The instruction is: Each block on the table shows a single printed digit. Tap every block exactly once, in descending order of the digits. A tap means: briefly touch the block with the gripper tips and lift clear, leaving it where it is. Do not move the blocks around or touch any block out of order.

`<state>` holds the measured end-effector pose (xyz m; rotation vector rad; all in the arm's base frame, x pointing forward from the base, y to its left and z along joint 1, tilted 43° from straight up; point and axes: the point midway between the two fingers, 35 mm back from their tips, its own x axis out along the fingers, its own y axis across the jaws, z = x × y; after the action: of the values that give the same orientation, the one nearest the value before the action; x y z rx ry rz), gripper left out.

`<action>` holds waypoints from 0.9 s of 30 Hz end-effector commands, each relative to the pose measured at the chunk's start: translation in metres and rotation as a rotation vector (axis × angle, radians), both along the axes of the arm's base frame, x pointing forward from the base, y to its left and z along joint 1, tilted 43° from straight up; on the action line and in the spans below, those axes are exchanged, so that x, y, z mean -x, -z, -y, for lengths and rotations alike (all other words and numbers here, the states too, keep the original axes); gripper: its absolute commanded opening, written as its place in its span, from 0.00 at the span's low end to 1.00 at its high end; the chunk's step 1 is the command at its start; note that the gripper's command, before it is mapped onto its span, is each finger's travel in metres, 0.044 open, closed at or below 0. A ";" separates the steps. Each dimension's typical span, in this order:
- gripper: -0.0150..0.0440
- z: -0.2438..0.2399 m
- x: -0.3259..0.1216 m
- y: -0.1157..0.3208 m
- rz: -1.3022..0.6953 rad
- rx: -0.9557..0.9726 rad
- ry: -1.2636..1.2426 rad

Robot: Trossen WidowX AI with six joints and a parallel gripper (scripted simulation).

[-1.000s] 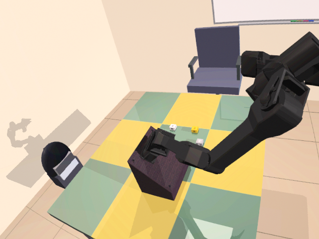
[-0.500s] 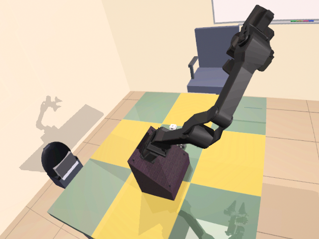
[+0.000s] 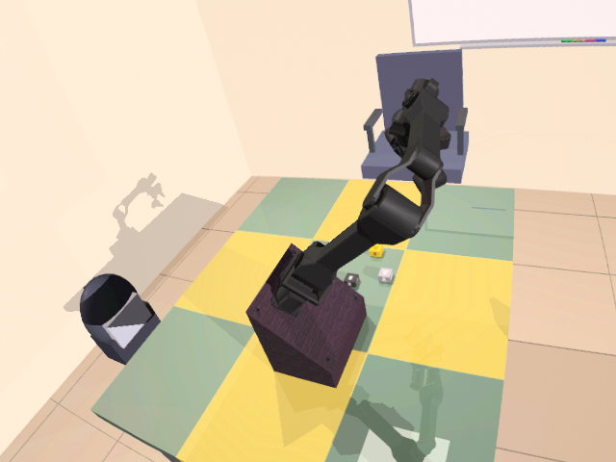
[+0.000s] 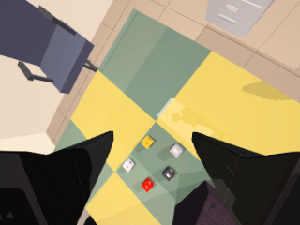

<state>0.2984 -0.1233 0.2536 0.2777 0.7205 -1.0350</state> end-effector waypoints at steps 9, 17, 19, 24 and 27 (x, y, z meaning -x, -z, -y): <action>0.93 0.024 0.067 0.171 -0.960 0.043 -0.402; 0.93 0.024 0.067 0.171 -0.960 0.043 -0.402; 0.93 0.024 0.067 0.171 -0.960 0.043 -0.402; 0.93 0.024 0.067 0.171 -0.960 0.043 -0.402; 0.93 0.024 0.067 0.171 -0.960 0.043 -0.402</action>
<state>0.2318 -0.1470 0.0832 -0.4283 1.5346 -0.7565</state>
